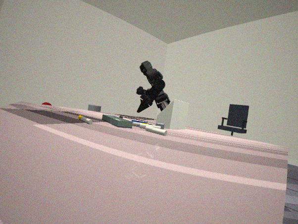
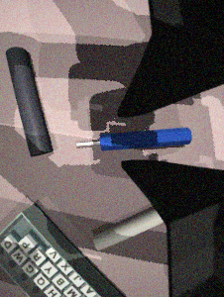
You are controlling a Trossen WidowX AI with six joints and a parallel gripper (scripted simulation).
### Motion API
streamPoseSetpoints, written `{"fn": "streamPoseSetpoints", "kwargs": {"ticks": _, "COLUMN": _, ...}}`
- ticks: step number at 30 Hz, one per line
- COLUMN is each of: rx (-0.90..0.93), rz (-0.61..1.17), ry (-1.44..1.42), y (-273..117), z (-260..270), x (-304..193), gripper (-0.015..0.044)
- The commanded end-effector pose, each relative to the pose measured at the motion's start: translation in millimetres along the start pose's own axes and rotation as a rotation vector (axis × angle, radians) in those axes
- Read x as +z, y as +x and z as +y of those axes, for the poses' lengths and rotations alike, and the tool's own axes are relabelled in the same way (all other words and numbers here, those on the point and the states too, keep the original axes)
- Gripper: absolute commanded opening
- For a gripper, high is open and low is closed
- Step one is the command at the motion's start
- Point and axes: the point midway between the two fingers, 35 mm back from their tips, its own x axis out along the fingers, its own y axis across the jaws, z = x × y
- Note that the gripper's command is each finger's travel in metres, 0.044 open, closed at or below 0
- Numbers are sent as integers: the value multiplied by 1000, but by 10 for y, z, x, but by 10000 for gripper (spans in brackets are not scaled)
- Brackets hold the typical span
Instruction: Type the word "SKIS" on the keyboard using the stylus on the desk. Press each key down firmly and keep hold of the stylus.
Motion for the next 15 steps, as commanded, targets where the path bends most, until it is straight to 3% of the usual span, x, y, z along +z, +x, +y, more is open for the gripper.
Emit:
{"fn": "streamPoseSetpoints", "kwargs": {"ticks": 1, "rx": -3, "rz": -5, "ry": -5, "y": 34, "z": -14, "x": -18, "gripper": 150}}
{"fn": "streamPoseSetpoints", "kwargs": {"ticks": 15, "rx": -3, "rz": -5, "ry": -5, "y": 147, "z": -12, "x": -86, "gripper": 150}}
